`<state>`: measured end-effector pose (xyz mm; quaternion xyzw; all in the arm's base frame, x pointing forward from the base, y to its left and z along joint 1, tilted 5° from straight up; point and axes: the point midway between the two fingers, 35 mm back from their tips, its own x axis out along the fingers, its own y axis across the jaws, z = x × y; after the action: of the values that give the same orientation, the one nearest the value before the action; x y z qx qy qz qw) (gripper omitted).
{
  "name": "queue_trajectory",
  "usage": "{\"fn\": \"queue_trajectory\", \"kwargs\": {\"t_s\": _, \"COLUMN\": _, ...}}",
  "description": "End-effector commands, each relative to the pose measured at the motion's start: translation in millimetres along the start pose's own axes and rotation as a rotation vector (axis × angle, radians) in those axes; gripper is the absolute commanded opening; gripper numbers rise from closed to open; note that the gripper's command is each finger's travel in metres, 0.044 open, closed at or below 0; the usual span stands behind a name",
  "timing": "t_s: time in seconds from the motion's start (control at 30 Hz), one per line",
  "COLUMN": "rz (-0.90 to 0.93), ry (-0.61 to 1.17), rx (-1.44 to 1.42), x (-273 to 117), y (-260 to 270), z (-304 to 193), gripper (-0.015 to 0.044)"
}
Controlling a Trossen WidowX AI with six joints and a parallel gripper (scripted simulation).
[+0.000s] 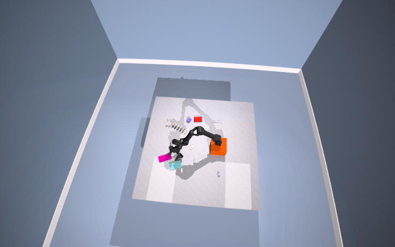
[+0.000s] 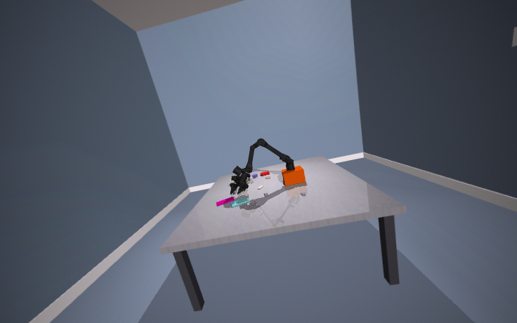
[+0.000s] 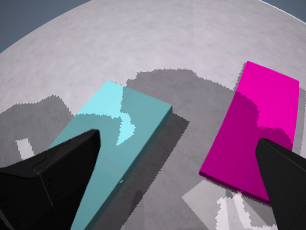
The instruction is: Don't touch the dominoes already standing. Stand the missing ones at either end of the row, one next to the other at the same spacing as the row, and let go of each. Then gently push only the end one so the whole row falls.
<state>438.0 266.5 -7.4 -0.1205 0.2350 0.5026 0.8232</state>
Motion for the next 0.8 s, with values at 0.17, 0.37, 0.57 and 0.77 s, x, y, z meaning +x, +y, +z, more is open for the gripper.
{"fn": "queue_trajectory", "kwargs": {"t_s": 0.17, "rz": -0.093, "ry": 0.599, "rx": -0.097, "x": -17, "y": 15, "z": 25, "gripper": 0.0440}}
{"fn": "queue_trajectory", "kwargs": {"t_s": 0.37, "rz": -0.083, "ry": 0.817, "rx": -0.170, "x": -45, "y": 29, "z": 29, "gripper": 0.0440}}
{"fn": "queue_trajectory", "kwargs": {"t_s": 0.57, "rz": -0.046, "ry": 0.972, "rx": -0.201, "x": -71, "y": 42, "z": 26, "gripper": 0.0440}}
{"fn": "queue_trajectory", "kwargs": {"t_s": 0.77, "rz": -0.030, "ry": 1.043, "rx": -0.224, "x": -84, "y": 48, "z": 27, "gripper": 0.0440}}
